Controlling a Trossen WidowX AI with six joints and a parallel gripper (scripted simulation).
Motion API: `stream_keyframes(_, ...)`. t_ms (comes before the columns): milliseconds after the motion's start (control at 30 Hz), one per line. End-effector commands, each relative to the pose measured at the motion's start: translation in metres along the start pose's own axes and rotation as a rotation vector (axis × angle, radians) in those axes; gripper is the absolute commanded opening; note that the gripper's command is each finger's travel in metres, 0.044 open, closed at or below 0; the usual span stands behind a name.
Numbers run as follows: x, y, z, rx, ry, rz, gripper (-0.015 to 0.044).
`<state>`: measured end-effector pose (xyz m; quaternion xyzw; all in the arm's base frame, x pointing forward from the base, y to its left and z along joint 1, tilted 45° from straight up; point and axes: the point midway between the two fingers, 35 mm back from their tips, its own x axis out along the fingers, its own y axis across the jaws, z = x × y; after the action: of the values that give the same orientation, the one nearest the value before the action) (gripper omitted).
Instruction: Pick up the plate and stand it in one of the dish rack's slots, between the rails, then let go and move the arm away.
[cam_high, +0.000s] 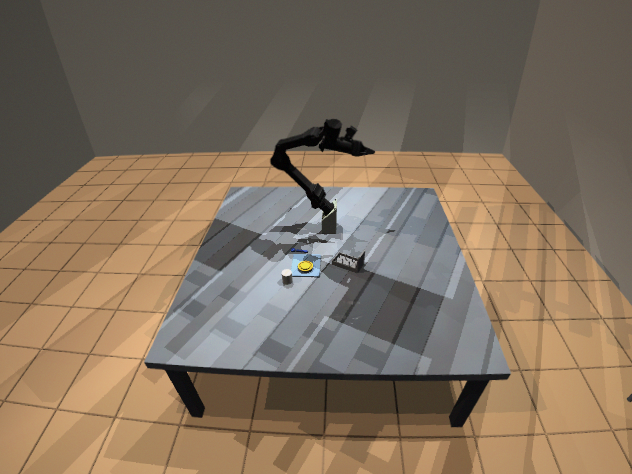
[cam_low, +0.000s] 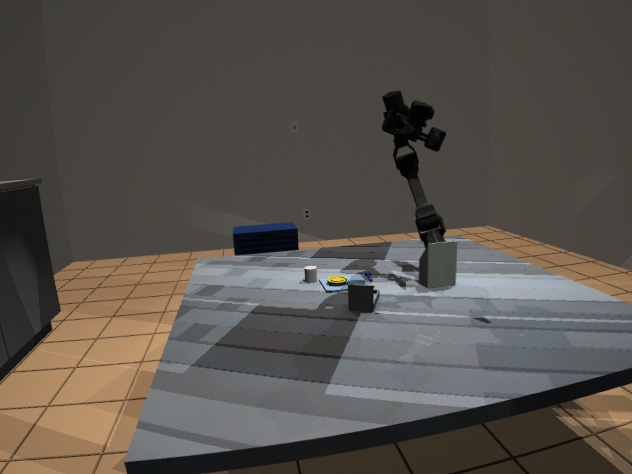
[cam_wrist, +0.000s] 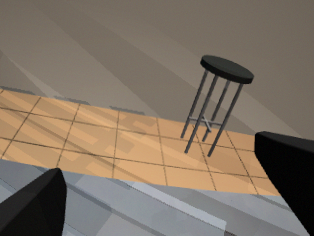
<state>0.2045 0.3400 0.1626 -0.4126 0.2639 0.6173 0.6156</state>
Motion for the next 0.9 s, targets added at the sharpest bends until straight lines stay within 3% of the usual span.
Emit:
stream_keyframes(0,0.004,-0.019,-0.033,0.126,0.085,-0.041,0.0400)
stream_keyframes(867,-0.029,-0.093,-0.212,0.758,0.483,-0.352,0.0400)
